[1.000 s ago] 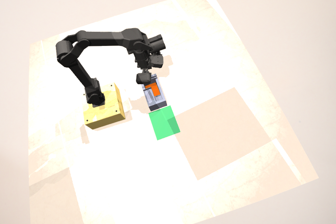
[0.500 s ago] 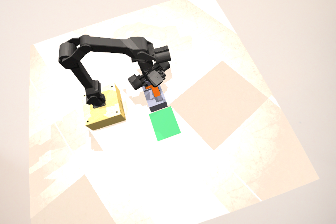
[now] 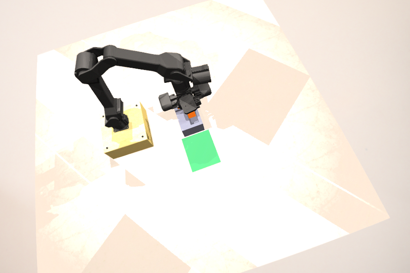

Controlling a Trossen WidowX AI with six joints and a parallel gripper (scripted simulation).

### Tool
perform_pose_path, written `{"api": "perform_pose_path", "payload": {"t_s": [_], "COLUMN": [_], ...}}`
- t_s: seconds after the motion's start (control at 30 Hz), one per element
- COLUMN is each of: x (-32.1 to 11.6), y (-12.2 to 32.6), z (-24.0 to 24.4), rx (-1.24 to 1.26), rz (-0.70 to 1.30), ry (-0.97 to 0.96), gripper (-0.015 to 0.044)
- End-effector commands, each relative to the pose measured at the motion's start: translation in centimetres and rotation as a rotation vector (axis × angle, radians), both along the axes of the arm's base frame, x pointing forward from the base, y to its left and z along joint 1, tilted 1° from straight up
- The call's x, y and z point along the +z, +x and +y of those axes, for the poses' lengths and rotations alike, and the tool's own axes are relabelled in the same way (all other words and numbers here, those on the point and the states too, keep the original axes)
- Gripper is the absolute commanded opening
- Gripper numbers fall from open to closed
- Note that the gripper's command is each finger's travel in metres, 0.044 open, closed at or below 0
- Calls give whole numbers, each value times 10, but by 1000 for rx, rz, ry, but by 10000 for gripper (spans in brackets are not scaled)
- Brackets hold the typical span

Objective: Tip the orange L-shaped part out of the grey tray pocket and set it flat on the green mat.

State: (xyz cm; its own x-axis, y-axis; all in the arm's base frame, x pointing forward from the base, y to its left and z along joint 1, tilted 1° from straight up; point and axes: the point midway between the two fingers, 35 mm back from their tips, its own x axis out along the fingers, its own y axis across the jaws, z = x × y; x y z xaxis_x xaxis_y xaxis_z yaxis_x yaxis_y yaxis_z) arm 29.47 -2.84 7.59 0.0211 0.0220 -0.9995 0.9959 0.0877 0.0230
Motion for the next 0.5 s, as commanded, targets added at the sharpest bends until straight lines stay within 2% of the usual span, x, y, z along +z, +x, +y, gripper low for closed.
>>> {"api": "perform_pose_path", "payload": {"t_s": [0.0,0.47], "x": [-9,-29], "y": [0,1], "z": [-1,-1], "rx": [-9,-9], "rz": [5,5], "ry": [-6,-6], "gripper": [280,280]}}
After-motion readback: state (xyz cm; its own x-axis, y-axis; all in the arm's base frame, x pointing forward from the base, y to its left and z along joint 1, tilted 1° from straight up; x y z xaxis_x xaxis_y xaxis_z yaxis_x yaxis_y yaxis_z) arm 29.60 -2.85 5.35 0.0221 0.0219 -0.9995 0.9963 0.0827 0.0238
